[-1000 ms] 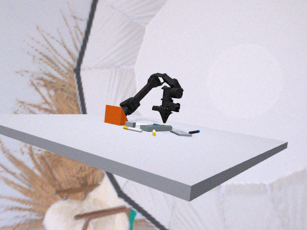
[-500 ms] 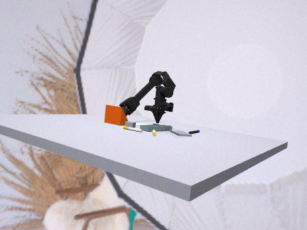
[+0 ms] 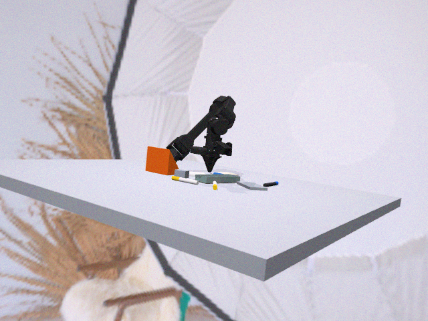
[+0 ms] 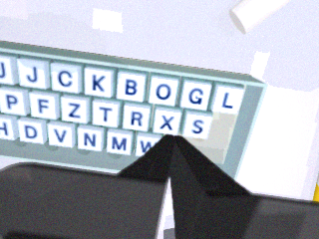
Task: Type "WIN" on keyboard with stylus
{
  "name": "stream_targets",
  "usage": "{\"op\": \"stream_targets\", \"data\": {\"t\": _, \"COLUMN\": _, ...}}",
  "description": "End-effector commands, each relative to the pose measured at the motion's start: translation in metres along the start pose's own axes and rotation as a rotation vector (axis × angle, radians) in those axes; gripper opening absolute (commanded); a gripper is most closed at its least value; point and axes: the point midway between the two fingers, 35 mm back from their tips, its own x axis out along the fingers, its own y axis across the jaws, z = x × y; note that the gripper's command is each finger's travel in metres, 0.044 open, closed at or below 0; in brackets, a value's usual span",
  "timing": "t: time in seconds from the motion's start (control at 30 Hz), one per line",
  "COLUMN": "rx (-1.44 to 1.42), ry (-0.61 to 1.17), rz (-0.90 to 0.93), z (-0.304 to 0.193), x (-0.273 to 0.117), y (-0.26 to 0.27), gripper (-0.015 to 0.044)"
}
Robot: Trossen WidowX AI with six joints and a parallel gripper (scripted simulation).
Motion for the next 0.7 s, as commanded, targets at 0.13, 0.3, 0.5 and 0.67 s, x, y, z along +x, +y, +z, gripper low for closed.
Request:
{"op": "stream_targets", "data": {"t": 0.13, "rx": -0.016, "ry": 0.002, "rz": -0.002, "z": 0.0, "x": 0.0, "y": -0.01, "gripper": 0.0}}
{"op": "stream_targets", "data": {"t": 0.3, "rx": -0.016, "ry": 0.002, "rz": -0.002, "z": 0.0, "x": 0.0, "y": -0.01, "gripper": 0.0}}
{"op": "stream_targets", "data": {"t": 0.5, "rx": -0.015, "ry": 0.003, "rz": -0.001, "z": -0.03, "x": 0.0, "y": 0.016, "gripper": 0.0}}
{"op": "stream_targets", "data": {"t": 0.67, "rx": -0.015, "ry": 0.003, "rz": -0.001, "z": -0.032, "x": 0.001, "y": 0.017, "gripper": 0.0}}
